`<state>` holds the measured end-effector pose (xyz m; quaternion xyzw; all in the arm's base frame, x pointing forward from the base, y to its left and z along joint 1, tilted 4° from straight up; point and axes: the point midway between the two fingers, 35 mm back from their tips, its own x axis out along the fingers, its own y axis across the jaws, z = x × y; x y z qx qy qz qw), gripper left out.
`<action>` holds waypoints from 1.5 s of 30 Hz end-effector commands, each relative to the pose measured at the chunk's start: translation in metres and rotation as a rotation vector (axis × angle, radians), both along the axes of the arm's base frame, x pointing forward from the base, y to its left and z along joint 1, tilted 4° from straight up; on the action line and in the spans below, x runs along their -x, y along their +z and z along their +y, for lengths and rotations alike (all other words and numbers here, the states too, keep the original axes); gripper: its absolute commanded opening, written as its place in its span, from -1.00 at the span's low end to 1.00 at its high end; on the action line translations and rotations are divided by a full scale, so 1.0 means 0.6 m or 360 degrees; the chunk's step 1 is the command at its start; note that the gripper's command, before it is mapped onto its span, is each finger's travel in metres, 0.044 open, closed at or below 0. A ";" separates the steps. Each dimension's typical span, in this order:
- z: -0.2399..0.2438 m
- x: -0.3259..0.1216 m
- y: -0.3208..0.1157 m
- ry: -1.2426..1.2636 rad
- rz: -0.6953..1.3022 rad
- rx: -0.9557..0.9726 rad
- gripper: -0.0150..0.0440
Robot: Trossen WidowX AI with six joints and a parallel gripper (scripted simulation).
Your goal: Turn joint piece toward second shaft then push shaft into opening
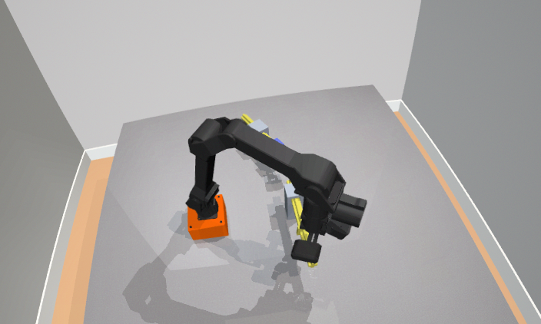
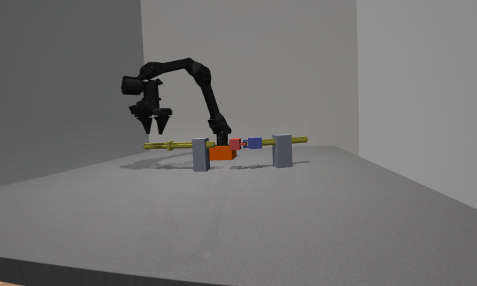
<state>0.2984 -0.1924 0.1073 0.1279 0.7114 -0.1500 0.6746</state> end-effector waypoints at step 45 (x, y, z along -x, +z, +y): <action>-0.001 0.008 -0.112 -0.1751 0.0067 0.0165 1.00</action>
